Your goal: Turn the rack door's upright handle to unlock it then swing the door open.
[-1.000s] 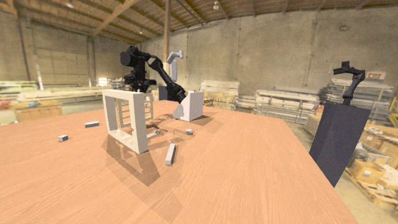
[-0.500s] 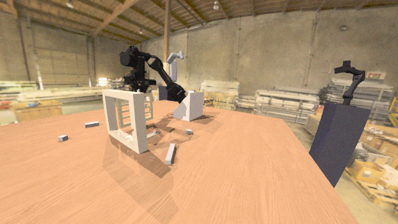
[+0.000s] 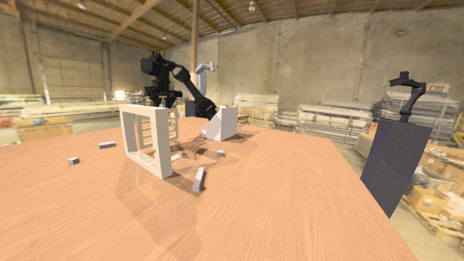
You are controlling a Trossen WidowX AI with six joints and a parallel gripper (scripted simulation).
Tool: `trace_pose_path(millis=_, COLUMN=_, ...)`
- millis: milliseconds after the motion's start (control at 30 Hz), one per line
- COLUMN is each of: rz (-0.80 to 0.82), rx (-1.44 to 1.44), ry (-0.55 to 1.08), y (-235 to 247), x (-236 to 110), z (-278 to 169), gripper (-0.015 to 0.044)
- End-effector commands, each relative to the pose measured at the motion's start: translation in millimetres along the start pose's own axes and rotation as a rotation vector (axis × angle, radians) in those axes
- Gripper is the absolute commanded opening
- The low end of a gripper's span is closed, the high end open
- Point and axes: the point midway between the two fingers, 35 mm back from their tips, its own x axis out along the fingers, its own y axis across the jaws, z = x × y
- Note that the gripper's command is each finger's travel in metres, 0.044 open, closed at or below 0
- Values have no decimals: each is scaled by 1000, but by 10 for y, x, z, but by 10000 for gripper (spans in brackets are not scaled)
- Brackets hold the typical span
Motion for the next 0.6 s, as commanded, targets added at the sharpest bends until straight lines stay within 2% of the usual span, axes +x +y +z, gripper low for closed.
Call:
trace_pose_path(millis=0, rz=9, rx=-12, ry=-22, y=-5, x=-86, z=9, gripper=280)
trace_pose_path(millis=567, rz=26, rx=-64, ry=-95, y=-6, x=-382, z=-5, gripper=280)
